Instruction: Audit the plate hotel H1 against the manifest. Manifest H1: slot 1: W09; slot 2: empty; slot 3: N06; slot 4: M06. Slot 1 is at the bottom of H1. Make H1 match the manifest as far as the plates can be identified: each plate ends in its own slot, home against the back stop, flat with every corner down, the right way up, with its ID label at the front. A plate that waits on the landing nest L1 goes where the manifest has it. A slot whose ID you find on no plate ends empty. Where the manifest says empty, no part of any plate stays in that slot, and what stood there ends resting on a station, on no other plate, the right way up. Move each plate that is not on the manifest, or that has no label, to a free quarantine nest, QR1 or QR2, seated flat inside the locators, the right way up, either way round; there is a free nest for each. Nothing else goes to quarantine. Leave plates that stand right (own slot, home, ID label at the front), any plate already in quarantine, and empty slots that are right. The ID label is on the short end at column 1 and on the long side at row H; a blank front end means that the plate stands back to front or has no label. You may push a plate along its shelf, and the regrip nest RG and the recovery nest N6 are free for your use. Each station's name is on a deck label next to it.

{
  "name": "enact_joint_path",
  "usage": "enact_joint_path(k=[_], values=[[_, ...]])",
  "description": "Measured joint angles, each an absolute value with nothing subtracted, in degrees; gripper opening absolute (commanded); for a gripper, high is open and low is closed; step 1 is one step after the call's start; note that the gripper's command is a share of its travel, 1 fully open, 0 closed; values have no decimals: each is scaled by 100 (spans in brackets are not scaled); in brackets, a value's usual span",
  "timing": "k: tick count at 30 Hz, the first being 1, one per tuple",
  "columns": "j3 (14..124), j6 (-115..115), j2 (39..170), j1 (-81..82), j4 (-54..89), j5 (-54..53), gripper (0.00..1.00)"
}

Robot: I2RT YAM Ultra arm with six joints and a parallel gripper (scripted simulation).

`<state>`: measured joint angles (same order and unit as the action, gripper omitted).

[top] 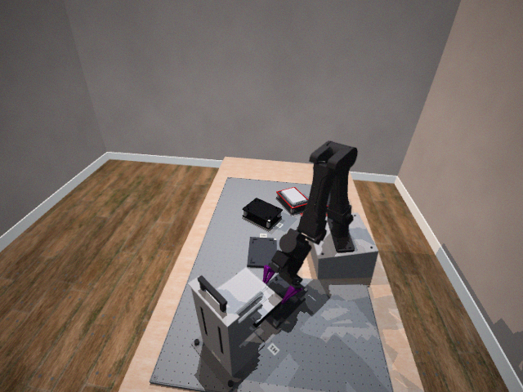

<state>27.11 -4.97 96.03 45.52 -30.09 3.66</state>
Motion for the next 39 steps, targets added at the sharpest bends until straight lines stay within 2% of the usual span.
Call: enact_joint_path(k=[39], values=[[1686,-499,8816,4532,-3131,351,86]])
